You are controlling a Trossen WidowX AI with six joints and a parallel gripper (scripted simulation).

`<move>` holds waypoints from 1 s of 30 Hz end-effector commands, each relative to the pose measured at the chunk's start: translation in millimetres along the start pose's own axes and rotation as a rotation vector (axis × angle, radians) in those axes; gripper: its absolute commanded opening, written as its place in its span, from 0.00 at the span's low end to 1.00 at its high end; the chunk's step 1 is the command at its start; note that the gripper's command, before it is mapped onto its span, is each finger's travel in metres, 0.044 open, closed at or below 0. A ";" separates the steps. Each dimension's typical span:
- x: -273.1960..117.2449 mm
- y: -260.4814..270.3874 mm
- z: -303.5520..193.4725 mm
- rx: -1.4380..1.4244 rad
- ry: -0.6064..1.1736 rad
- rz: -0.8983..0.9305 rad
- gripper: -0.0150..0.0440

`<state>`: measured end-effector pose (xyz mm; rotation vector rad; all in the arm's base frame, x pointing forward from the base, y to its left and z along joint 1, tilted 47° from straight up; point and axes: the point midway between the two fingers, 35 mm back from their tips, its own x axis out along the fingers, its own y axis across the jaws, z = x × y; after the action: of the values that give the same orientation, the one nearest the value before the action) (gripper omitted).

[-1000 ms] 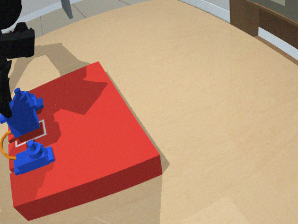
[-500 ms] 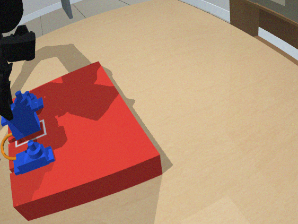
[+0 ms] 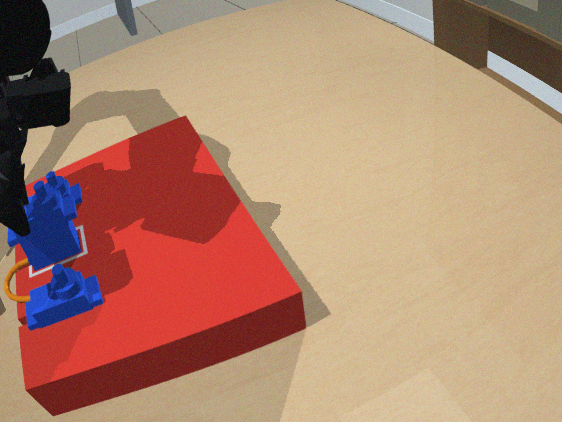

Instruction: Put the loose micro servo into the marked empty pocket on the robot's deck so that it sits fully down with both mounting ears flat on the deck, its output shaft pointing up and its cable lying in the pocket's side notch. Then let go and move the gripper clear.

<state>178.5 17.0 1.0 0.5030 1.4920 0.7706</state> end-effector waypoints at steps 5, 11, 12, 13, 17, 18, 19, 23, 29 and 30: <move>7.1 0.0 0.2 0.004 -0.003 0.001 0.25; 11.7 0.0 0.2 0.004 -0.003 0.001 0.25; 12.5 0.1 0.2 0.004 -0.003 0.001 0.25; 13.4 0.1 0.2 0.004 -0.003 0.002 0.25; 16.5 0.1 0.2 0.004 -0.003 0.002 0.25; 17.4 0.1 0.2 0.004 -0.003 0.002 0.25; 18.4 0.1 0.2 0.004 -0.003 0.002 0.25; 21.4 0.2 0.2 0.004 -0.003 0.002 0.25; 26.5 0.2 0.3 0.004 -0.003 0.002 0.25; 27.2 0.2 0.2 0.004 -0.003 0.002 0.25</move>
<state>176.3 34.8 -15.4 0.5041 1.4923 0.7714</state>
